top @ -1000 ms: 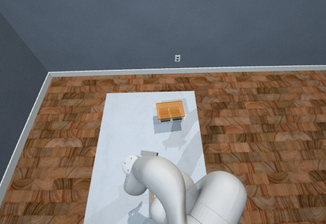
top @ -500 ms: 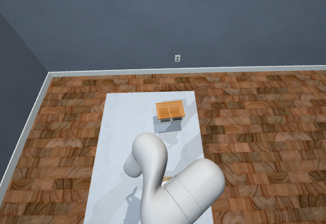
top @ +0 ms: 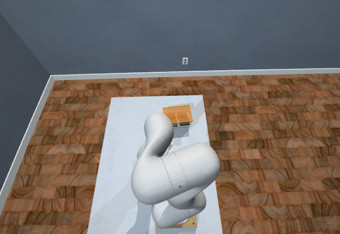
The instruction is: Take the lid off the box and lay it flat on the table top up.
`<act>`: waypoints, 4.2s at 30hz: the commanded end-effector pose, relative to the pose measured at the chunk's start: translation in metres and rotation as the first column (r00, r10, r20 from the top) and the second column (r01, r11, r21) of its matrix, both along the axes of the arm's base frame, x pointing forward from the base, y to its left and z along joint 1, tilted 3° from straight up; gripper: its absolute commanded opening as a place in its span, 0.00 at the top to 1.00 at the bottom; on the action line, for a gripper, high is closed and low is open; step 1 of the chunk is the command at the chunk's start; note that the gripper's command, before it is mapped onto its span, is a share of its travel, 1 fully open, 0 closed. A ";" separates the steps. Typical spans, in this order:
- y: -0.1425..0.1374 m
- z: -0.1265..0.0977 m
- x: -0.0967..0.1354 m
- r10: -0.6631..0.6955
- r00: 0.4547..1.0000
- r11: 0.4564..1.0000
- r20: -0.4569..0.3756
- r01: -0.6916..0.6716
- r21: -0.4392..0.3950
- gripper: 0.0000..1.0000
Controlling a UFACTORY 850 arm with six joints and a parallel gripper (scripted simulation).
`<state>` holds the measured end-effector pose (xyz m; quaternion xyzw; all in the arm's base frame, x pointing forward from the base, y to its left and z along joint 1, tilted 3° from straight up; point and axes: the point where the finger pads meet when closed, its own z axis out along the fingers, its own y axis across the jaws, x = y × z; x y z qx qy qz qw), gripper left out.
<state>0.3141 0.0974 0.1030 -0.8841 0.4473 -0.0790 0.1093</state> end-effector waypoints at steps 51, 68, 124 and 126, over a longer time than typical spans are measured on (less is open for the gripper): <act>-0.176 -0.035 0.160 -0.585 0.700 0.811 0.410 0.489 0.322 0.52; -0.176 -0.035 0.160 -0.585 0.700 0.811 0.410 0.489 0.322 0.52; -0.177 -0.067 0.193 -0.585 0.700 0.811 0.410 0.489 0.322 0.52; -0.177 -0.069 0.196 -0.585 0.700 0.811 0.410 0.489 0.322 0.52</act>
